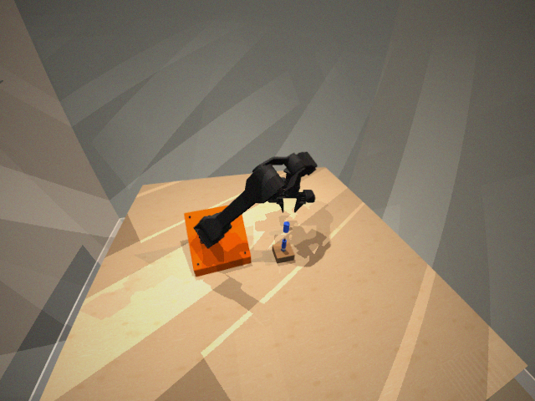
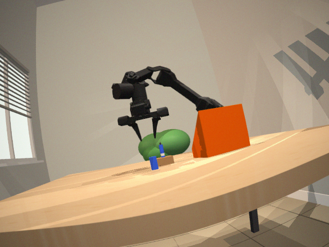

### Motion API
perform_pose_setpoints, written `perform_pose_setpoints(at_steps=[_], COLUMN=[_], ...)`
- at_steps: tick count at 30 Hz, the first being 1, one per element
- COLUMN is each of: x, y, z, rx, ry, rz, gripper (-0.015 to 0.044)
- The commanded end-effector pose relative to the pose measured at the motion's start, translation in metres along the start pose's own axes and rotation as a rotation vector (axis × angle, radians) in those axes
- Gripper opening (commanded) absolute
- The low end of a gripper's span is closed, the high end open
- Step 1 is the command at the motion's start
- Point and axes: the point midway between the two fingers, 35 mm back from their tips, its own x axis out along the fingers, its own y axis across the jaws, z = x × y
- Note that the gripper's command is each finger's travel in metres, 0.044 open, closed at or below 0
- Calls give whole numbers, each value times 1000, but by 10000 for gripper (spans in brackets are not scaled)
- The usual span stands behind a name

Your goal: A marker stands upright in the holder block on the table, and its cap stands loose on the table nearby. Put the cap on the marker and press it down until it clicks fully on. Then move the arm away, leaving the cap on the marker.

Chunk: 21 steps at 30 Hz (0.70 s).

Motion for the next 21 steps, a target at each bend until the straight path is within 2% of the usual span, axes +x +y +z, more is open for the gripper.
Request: perform_pose_setpoints(at_steps=[1,4,21], x=[11,34,60], y=[1,1,2], z=[0,0,-1], rx=[-15,-15,-15], ry=[7,9,9], rz=[-8,-8,-9], gripper=[236,236,236])
